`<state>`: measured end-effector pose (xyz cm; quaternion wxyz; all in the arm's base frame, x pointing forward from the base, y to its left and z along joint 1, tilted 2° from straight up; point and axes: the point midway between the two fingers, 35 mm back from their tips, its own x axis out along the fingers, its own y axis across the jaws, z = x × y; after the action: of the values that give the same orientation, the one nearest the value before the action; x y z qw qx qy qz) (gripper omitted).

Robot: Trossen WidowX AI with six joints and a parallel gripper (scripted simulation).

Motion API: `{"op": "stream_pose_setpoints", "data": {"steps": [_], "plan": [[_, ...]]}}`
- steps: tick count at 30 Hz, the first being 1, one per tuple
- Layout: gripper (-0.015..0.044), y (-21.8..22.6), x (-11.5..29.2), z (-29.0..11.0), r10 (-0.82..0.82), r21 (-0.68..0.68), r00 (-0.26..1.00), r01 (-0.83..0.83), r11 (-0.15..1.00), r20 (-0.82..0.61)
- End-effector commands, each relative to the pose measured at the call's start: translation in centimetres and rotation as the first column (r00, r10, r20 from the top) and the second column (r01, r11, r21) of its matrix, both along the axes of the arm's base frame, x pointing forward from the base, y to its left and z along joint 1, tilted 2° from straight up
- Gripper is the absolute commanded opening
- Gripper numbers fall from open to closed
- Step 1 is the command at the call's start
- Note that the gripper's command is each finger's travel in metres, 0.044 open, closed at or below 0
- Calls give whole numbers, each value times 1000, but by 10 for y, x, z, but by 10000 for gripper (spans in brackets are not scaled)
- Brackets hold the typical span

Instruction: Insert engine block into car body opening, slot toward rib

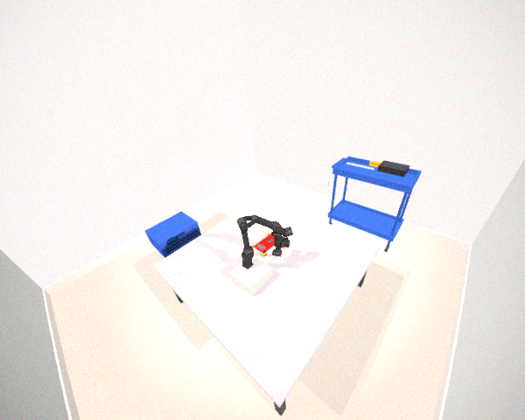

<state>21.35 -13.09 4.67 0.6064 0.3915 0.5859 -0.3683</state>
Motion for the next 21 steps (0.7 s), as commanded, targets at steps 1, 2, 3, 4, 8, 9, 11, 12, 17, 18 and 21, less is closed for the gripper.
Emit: {"op": "stream_pose_setpoints", "data": {"steps": [1,2,3,4,8,9,11,12,17,18,21], "plan": [[0,1,-2,-8,0,5,1000,0,1000,-10],[0,1,-2,-10,0,5,1000,0,1000,-10],[0,1,-2,-11,0,5,1000,0,1000,-10],[0,1,-2,-12,0,5,1000,0,1000,-10],[0,1,-2,-17,0,5,1000,0,1000,-10],[0,1,-2,-18,0,5,1000,0,1000,-10],[0,1,-2,-21,0,5,1000,0,1000,-10],[0,1,-1,-22,0,5,1000,0,1000,-10],[0,2,-1,-28,0,5,1000,0,1000,-10],[0,2,-1,-30,0,5,1000,0,1000,-10],[0,2,-1,-33,0,5,1000,0,1000,-10]]}}
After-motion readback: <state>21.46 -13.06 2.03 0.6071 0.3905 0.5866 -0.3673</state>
